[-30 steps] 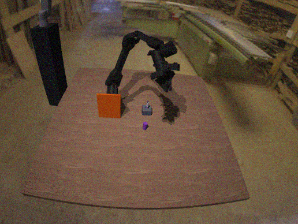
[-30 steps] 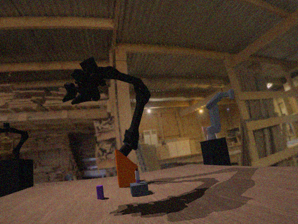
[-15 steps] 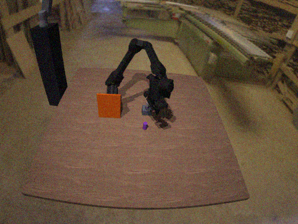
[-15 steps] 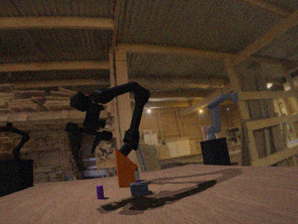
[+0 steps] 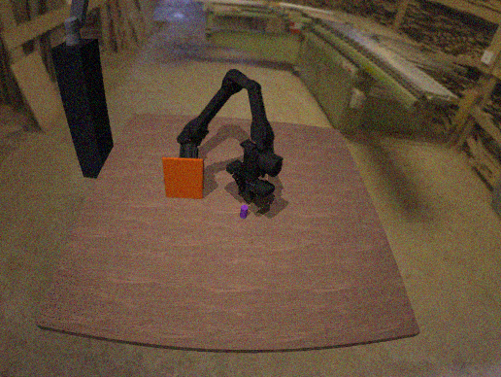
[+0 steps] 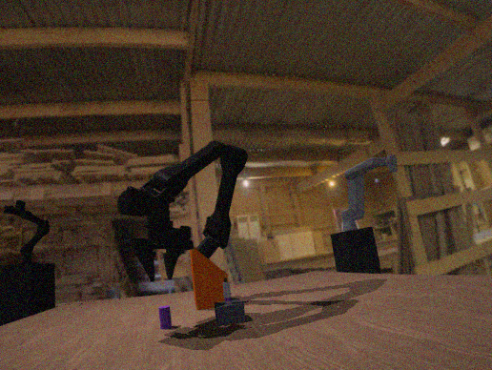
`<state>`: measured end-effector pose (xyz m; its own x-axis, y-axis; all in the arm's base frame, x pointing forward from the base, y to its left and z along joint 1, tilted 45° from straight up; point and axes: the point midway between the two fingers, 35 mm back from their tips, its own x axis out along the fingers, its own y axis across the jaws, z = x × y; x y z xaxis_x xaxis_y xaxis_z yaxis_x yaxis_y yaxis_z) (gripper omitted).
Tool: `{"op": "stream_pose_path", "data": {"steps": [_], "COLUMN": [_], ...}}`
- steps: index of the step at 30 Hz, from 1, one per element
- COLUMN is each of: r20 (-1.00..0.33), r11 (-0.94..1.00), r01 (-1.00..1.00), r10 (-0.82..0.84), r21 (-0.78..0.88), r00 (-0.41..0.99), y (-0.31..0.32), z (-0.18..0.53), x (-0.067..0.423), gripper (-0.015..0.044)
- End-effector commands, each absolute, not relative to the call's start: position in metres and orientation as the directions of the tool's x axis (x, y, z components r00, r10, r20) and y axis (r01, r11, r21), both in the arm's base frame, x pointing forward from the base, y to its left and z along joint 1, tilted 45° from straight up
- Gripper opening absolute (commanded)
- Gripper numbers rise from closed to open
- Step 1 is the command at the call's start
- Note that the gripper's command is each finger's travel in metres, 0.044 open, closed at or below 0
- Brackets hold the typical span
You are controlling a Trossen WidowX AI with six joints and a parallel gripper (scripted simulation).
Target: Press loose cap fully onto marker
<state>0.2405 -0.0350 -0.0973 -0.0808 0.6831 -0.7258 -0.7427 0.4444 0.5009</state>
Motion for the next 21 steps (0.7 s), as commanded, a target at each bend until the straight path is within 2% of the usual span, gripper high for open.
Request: {"op": "stream_pose_path", "data": {"steps": [1, 21], "r20": [-0.715, -0.715], "r11": [0.429, 0.429], "r01": [-0.742, -0.742], "r10": [0.692, 0.693], "r21": [0.516, 0.516], "r00": [-0.097, -0.097], "y": [-0.013, 0.006], "z": [-0.117, -0.139], "x": [0.234, 0.232], "gripper": [0.0237, 0.0237]}}
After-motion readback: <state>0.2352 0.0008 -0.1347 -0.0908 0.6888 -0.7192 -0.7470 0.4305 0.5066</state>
